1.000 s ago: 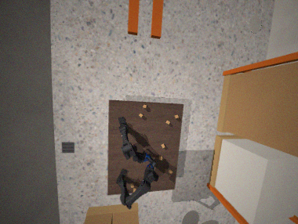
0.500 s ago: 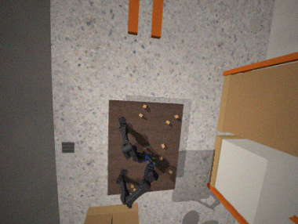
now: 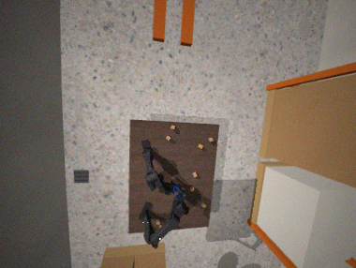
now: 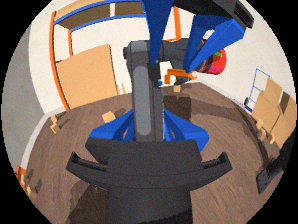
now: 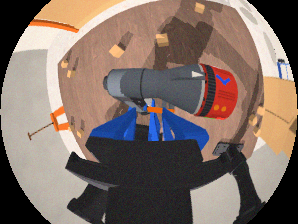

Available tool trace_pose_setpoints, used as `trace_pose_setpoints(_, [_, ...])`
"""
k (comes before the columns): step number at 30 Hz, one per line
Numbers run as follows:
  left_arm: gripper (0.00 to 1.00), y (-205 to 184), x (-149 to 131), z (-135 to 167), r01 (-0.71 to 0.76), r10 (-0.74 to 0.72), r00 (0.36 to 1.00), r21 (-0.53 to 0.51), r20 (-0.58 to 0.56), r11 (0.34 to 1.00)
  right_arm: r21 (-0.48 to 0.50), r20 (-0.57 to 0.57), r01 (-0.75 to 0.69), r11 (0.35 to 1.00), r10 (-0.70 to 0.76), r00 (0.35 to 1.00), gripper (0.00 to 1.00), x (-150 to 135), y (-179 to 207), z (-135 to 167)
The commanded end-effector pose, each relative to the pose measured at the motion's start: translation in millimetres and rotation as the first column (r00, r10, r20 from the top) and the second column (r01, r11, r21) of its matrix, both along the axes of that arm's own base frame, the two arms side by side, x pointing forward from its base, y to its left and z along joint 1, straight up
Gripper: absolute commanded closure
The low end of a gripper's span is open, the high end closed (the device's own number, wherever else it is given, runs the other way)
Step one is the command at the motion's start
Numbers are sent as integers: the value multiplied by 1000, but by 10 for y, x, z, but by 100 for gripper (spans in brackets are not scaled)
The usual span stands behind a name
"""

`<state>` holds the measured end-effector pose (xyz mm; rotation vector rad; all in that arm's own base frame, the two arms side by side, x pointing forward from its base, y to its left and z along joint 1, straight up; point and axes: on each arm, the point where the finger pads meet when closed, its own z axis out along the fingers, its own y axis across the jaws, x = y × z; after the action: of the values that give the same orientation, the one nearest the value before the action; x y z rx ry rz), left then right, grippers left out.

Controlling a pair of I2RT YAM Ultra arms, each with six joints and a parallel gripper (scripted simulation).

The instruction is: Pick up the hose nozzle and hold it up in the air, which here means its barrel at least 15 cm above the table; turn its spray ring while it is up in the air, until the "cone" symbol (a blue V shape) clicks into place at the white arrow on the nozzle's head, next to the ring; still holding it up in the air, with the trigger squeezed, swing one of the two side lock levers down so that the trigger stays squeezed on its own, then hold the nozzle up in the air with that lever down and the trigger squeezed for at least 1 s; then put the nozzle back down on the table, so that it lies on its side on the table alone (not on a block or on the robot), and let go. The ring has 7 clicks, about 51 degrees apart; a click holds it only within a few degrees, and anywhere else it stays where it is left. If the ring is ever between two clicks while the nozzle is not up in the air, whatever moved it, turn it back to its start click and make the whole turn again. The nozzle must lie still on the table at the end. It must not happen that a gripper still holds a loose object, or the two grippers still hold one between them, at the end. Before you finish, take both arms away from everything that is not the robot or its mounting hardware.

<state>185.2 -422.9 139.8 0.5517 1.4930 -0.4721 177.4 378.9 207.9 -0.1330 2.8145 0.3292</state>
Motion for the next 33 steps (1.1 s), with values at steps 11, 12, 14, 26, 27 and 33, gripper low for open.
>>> trace_pose_setpoints(11, [64,-138,-95,466,62,-58,998,-157,29,986,139,44,-32,990,26,999,63,-22,243,323])
trace_pose_setpoints(12, [64,-138,-95,466,62,-58,998,-157,29,986,139,44,-32,990,26,999,63,-22,243,323])
trace_pose_setpoints(14, [64,-138,-95,466,62,-58,998,-157,29,986,139,44,-32,990,26,999,63,-23,244,323])
trace_pose_setpoints(26, [64,-138,-95,466,62,-58,998,-157,29,986,139,44,-32,990,26,999,63,-23,244,323])
trace_pose_setpoints(27, [64,-138,-95,466,62,-58,998,-157,29,986,139,44,-32,990,26,999,63,-23,244,323])
trace_pose_setpoints(33, [64,-138,-95,466,62,-58,998,-157,29,986,127,35,-24,992,20,999,63,-64,168,385])
